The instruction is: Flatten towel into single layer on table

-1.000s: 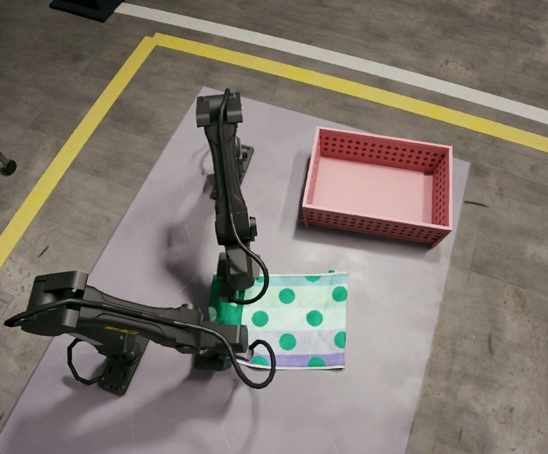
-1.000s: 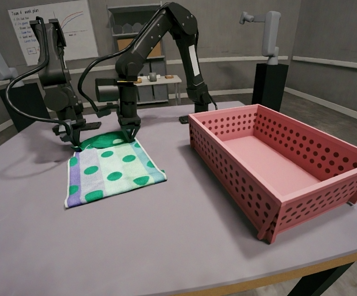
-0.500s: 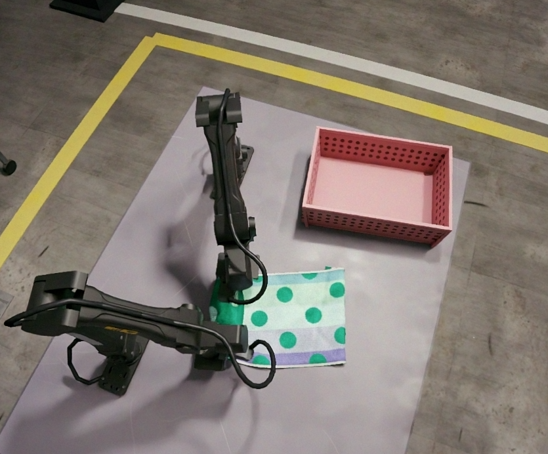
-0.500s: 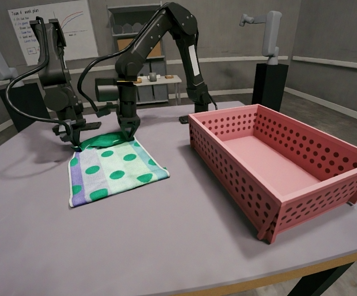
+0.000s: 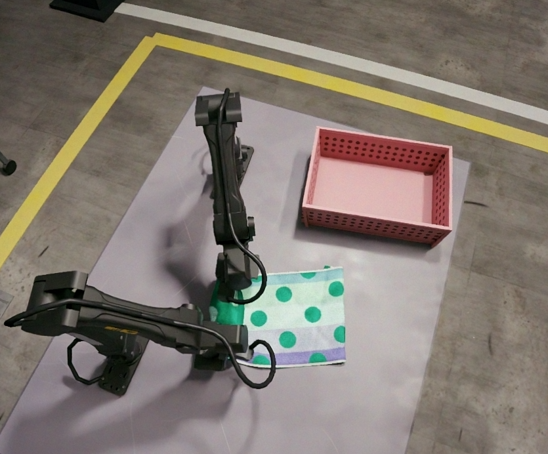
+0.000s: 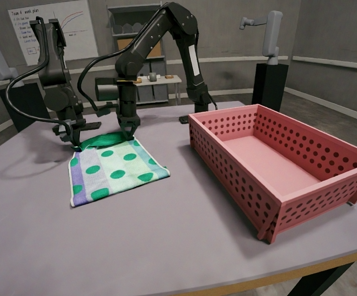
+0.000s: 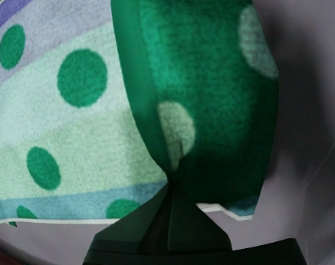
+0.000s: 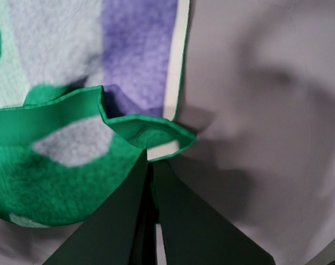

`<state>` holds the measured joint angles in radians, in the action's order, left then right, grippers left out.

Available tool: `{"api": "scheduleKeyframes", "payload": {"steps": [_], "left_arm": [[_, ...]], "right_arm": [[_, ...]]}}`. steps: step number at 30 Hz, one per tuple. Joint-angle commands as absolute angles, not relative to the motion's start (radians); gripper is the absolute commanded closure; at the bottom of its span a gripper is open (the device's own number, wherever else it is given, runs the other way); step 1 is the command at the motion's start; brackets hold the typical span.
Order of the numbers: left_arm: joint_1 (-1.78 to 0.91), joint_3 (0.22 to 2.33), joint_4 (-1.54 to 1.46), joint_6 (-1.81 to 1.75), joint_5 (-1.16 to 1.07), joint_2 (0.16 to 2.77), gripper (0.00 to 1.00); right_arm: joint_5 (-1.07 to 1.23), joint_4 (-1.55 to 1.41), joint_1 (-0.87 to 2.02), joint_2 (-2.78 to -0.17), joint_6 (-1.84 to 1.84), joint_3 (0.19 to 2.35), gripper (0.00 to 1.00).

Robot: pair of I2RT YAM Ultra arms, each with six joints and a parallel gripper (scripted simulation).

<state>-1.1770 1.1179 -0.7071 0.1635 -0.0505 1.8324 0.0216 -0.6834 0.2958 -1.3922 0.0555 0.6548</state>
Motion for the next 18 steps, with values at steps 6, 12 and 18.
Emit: {"api": "scheduleKeyframes", "payload": {"steps": [6, 12, 18], "left_arm": [[-1.155, 1.196, -0.834, 0.184, -0.032, 1.755, 1.00], [-1.153, 1.209, -0.850, 0.186, -0.039, 1.792, 1.00], [-1.153, 1.200, -0.851, 0.184, -0.038, 1.771, 1.00]], "right_arm": [[0.002, -0.793, 0.272, -1.300, 0.032, 0.699, 1.00], [0.003, -0.812, 0.274, -1.292, 0.029, 0.709, 1.00], [0.004, -0.814, 0.274, -1.291, 0.031, 0.710, 1.00]]}}
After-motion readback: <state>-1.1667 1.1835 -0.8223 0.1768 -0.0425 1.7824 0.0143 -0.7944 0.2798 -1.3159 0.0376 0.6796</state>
